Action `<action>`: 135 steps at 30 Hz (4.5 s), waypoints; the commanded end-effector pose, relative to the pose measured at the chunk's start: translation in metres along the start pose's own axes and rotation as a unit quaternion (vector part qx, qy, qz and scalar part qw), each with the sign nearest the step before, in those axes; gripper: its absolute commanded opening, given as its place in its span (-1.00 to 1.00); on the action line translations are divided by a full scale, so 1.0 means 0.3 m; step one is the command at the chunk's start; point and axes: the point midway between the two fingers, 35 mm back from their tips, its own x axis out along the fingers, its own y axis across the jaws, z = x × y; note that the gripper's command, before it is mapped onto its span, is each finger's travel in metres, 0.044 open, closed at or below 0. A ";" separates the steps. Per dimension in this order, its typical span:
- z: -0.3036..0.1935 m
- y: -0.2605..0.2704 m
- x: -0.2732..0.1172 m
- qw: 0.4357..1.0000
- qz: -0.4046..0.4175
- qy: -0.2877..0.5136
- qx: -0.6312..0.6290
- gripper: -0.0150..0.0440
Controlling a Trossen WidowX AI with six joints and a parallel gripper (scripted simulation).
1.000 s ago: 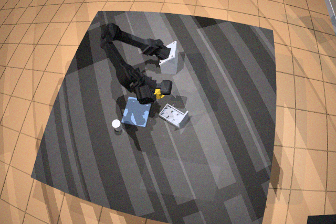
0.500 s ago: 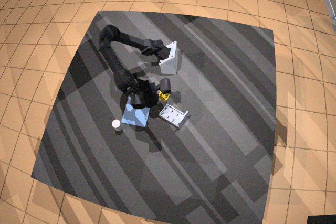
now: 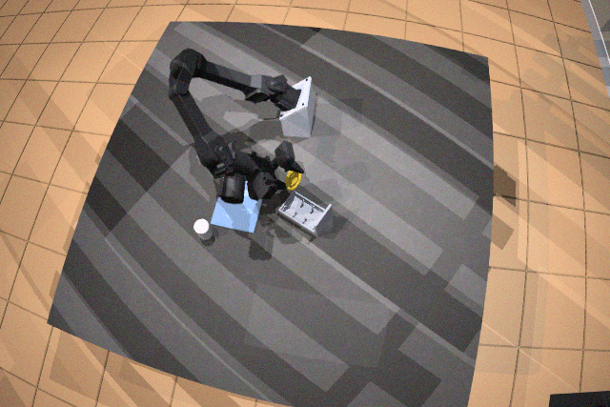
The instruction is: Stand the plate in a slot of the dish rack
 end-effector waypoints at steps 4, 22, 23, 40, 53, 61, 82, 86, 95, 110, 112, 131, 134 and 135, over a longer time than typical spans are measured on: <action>0.000 -0.016 0.018 0.997 0.031 -0.041 -0.061 -0.49; 0.004 -0.071 0.038 0.951 0.055 -0.189 -0.240 -0.49; 0.004 -0.075 0.038 0.946 0.053 -0.198 -0.250 -0.49; -0.010 -0.131 0.018 0.850 -0.023 -0.335 -0.407 -0.49; -0.022 -0.151 0.002 0.801 -0.074 -0.376 -0.461 -0.49; 0.016 -0.137 0.028 0.803 -0.072 -0.374 -0.458 -0.49; 0.088 -0.116 0.080 0.799 -0.073 -0.377 -0.463 -0.49; 0.074 -0.159 0.119 0.798 -0.074 -0.378 -0.464 -0.49; 0.076 -0.148 0.110 0.800 -0.074 -0.375 -0.463 -0.49; 0.077 -0.148 0.110 0.798 -0.075 -0.375 -0.465 0.49; 0.077 -0.148 0.110 0.798 -0.075 -0.375 -0.465 0.67; 0.173 0.120 -0.157 0.799 -0.074 -0.379 -0.460 0.86; 0.173 0.122 -0.154 0.806 -0.070 -0.373 -0.454 0.86; 0.172 0.125 -0.150 0.814 -0.065 -0.366 -0.446 0.86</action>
